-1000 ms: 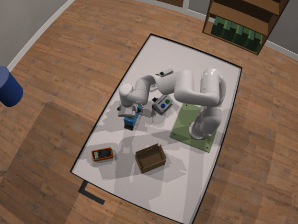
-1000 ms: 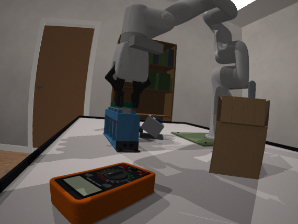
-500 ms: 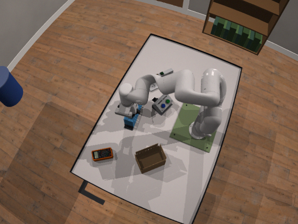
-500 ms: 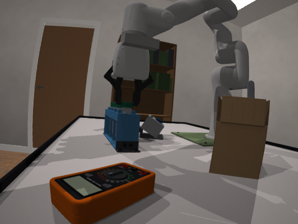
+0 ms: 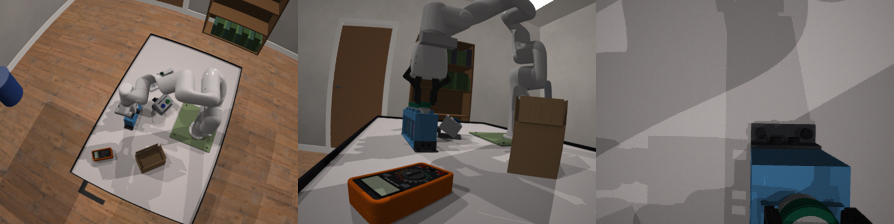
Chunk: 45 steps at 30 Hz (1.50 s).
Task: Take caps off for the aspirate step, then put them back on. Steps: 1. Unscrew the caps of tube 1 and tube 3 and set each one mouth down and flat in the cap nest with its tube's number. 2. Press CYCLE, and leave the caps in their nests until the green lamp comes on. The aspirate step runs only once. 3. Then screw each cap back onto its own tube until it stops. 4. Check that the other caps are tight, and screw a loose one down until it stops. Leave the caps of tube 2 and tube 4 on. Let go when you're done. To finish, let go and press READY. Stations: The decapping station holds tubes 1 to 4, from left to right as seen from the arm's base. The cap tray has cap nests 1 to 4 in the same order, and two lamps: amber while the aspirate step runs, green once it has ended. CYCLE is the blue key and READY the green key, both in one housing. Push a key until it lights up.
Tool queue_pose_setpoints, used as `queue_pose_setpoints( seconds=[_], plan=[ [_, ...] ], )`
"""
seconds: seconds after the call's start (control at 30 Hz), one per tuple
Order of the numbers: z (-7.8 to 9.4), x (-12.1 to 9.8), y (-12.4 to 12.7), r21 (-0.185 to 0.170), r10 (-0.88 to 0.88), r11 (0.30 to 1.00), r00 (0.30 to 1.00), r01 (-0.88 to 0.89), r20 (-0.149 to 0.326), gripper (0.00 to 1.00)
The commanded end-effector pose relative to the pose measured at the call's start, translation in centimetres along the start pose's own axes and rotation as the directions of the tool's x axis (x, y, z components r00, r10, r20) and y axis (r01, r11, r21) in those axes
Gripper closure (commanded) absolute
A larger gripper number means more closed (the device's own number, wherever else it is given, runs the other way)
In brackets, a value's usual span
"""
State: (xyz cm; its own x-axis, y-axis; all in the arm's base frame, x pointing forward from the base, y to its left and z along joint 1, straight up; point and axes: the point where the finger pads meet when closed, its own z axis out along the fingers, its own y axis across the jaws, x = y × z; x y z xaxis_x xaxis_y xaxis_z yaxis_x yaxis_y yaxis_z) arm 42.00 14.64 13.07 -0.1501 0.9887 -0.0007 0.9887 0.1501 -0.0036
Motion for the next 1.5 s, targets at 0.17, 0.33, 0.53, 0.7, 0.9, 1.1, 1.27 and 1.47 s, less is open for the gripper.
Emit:
queue_pose_setpoints(
  seconds=[0.17,0.33,0.53,0.7,0.9,1.1,1.27,1.47],
  plan=[
    [-0.2,0.0,0.1,-0.004,0.000,1.000,1.000,0.000,-0.003,1.00],
    [-1.4,0.0,0.1,-0.004,0.000,1.000,1.000,0.000,-0.003,1.00],
    [-3.2,0.0,0.1,-0.004,0.000,1.000,1.000,0.000,-0.003,1.00],
    [-3.7,0.0,0.1,-0.004,0.000,1.000,1.000,0.000,-0.003,1.00],
    [-3.7,-3.4,-0.5,-0.005,-0.320,0.948,0.948,0.320,-0.001,1.00],
    [-3.7,-5.7,-0.9,-0.004,-0.527,0.850,0.850,0.527,0.000,1.00],
    [-3.7,-7.3,-1.1,-0.004,-0.656,0.754,0.754,0.656,0.001,1.00],
    [-3.7,-10.8,-1.8,-0.004,-0.742,0.670,0.670,0.742,0.002,1.00]
  ],
)
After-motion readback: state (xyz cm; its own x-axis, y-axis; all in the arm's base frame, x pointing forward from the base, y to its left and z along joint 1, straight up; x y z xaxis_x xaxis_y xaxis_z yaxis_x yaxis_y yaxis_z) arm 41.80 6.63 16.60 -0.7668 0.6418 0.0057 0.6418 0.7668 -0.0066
